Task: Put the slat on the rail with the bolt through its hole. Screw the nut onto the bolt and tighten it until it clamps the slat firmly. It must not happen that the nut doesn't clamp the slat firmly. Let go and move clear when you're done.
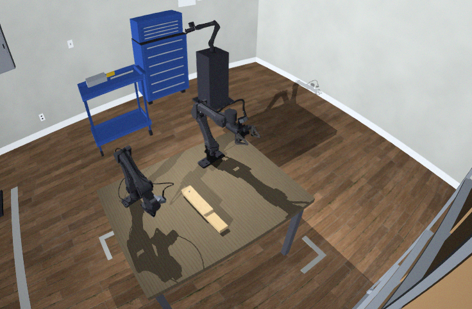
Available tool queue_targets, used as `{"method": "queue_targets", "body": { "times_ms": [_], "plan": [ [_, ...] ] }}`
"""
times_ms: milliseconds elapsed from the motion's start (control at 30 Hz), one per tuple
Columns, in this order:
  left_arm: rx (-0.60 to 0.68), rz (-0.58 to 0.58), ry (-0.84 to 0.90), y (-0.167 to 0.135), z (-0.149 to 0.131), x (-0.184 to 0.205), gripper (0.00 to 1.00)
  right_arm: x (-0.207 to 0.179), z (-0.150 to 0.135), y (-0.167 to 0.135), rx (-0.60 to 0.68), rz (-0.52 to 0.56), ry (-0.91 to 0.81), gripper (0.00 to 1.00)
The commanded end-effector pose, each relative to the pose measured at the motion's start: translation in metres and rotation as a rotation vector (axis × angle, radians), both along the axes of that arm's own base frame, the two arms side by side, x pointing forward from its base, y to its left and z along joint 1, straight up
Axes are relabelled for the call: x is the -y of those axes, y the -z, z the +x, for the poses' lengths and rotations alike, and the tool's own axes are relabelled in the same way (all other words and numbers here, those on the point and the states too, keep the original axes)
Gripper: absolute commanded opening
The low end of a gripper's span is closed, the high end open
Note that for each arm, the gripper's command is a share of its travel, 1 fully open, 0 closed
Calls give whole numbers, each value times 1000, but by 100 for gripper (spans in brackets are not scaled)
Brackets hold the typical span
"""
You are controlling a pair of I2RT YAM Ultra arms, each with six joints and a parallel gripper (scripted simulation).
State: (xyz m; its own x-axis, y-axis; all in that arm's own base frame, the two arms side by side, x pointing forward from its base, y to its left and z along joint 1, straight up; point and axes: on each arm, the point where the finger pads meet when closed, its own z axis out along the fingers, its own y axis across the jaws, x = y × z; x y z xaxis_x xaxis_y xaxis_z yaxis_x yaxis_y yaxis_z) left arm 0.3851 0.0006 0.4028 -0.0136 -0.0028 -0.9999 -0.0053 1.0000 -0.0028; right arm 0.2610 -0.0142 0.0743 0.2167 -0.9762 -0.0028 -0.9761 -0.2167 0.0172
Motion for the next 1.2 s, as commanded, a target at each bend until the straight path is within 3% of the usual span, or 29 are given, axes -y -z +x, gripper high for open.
{"method": "queue_targets", "body": {
  "times_ms": [0,533,1167],
  "plan": [
    [26,3,5,-9,-5,0,100,-11,11,-12,25,5,-55,12],
    [26,3,5,-9,-5,0,100,-82,33,-19,25,8,-338,12],
    [26,3,5,-9,-5,0,100,-155,36,-23,25,11,-601,12]
  ]
}}
